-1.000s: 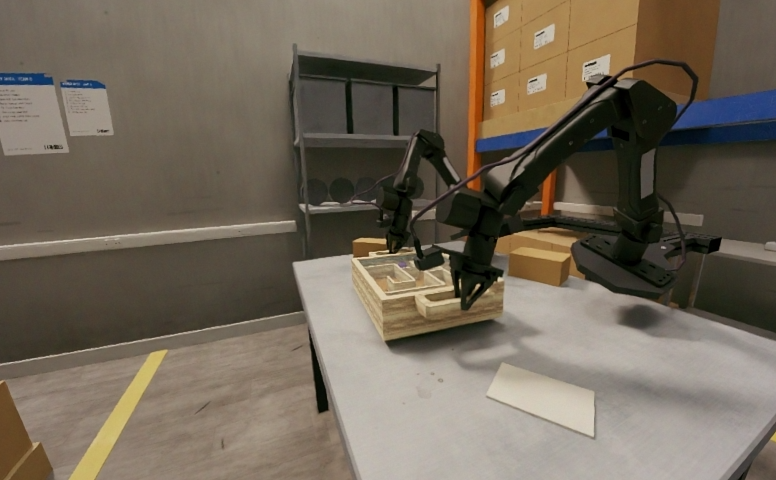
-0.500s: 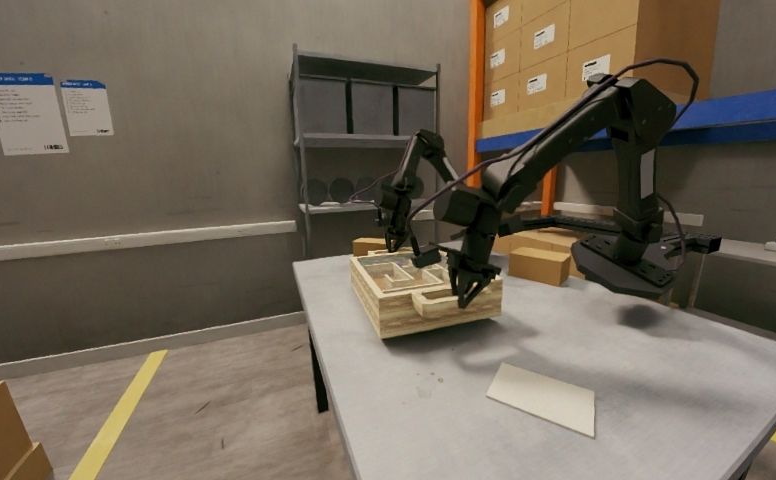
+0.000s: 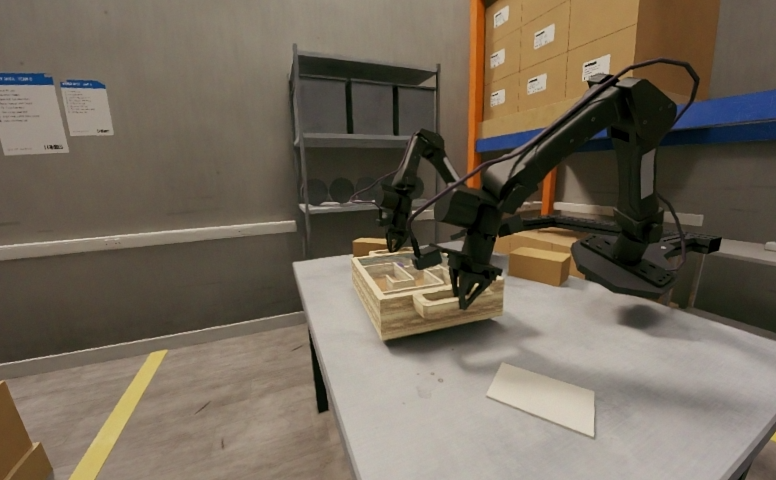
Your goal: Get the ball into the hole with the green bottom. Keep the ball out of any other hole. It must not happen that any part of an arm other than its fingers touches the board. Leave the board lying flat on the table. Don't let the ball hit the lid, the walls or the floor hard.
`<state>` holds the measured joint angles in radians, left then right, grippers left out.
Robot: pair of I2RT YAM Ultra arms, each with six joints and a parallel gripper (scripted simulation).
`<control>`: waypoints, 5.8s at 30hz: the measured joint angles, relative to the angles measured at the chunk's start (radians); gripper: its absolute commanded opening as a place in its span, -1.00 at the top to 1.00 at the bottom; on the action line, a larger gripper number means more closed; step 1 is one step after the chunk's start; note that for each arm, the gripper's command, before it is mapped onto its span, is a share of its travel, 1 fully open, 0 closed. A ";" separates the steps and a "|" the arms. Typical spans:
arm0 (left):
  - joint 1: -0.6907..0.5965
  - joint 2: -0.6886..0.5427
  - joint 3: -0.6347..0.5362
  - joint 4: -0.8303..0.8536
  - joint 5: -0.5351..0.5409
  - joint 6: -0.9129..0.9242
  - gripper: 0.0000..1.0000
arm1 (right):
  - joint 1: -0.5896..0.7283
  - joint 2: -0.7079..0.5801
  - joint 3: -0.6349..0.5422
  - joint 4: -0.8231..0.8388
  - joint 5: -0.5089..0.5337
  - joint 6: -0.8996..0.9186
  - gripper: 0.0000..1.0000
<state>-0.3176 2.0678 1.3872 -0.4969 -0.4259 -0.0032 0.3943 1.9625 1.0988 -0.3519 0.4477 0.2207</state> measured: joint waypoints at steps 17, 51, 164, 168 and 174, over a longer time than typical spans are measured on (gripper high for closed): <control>0.038 0.013 -0.019 0.034 0.056 0.014 1.00 | 0.040 0.009 0.045 -0.072 0.060 0.031 1.00; 0.004 -0.003 -0.022 0.039 0.008 0.003 1.00 | 0.009 0.000 0.010 -0.002 0.025 -0.005 1.00; 0.029 0.025 -0.055 0.095 0.024 0.021 1.00 | 0.005 0.030 -0.023 0.059 0.031 -0.011 1.00; 0.025 0.019 -0.040 0.103 0.023 0.026 0.24 | 0.006 0.030 -0.019 0.059 0.031 -0.017 1.00; 0.022 0.020 -0.017 0.131 0.023 0.031 0.24 | 0.006 0.030 -0.019 0.060 0.032 -0.018 1.00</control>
<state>-0.2955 2.0876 1.3701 -0.3656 -0.4030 0.0277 0.4000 1.9923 1.0794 -0.2924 0.4797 0.2024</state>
